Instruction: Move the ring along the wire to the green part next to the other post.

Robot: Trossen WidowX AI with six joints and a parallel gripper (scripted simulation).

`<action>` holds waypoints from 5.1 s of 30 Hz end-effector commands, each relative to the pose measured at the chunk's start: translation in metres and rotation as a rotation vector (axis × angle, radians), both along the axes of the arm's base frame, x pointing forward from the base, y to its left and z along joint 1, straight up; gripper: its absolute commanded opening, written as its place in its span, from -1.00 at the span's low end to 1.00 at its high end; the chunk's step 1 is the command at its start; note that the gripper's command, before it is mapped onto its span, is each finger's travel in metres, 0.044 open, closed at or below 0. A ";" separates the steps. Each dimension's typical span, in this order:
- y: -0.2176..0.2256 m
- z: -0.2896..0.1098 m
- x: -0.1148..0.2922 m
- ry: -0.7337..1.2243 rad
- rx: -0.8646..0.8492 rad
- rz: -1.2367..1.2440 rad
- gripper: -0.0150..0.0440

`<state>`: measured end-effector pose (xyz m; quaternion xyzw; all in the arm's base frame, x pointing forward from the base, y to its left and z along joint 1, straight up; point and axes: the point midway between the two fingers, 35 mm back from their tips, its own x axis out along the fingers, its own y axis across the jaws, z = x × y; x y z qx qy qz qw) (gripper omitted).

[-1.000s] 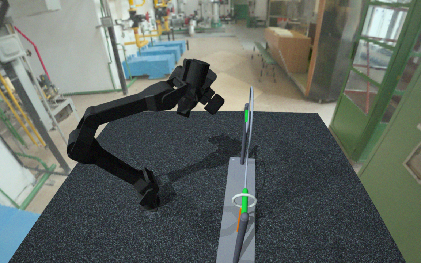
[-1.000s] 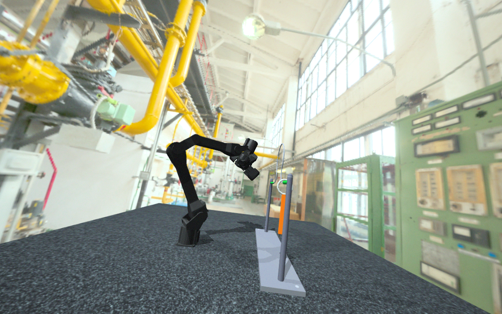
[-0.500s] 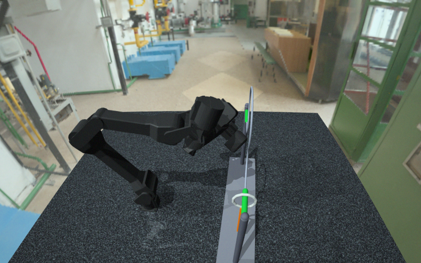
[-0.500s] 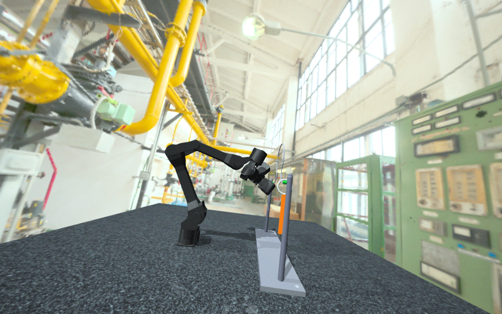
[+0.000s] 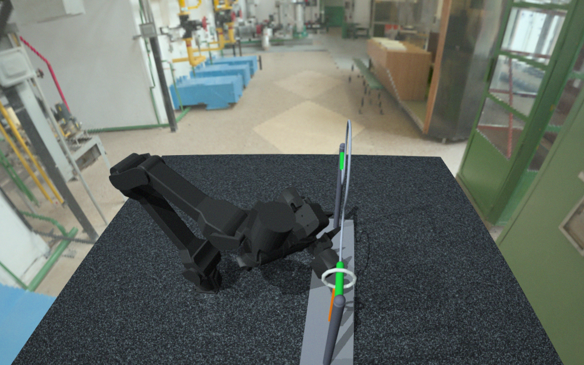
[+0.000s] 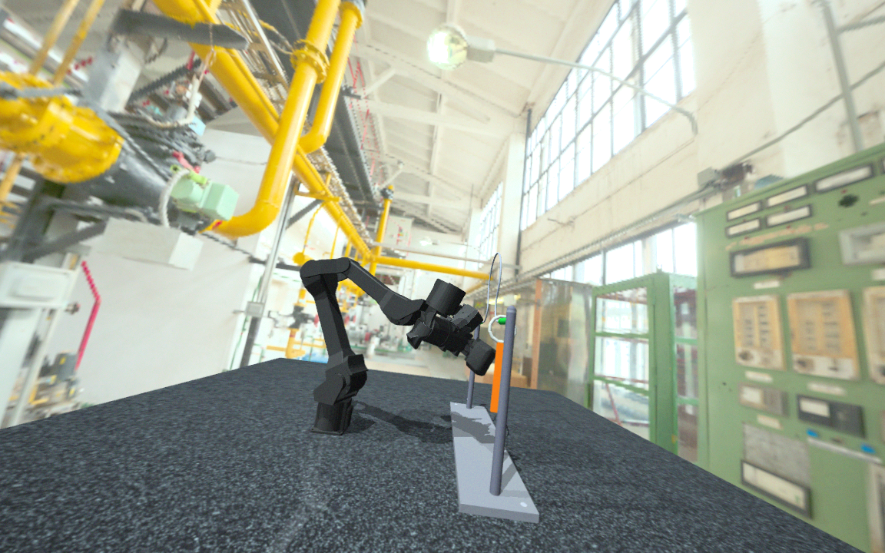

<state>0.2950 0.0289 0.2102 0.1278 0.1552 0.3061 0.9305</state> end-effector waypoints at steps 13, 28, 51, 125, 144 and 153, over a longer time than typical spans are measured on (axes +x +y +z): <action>-0.104 -0.063 -0.043 -0.092 -0.156 -0.375 0.05; -0.151 -0.105 -0.103 -0.132 -0.327 -0.677 0.05; -0.155 -0.063 -0.052 -0.148 -0.329 -0.685 0.05; -0.162 -0.075 0.020 -0.154 -0.327 -0.686 0.05; -0.161 -0.076 0.019 -0.152 -0.328 -0.680 -1.00; -0.161 -0.071 0.019 -0.152 -0.329 -0.679 -1.00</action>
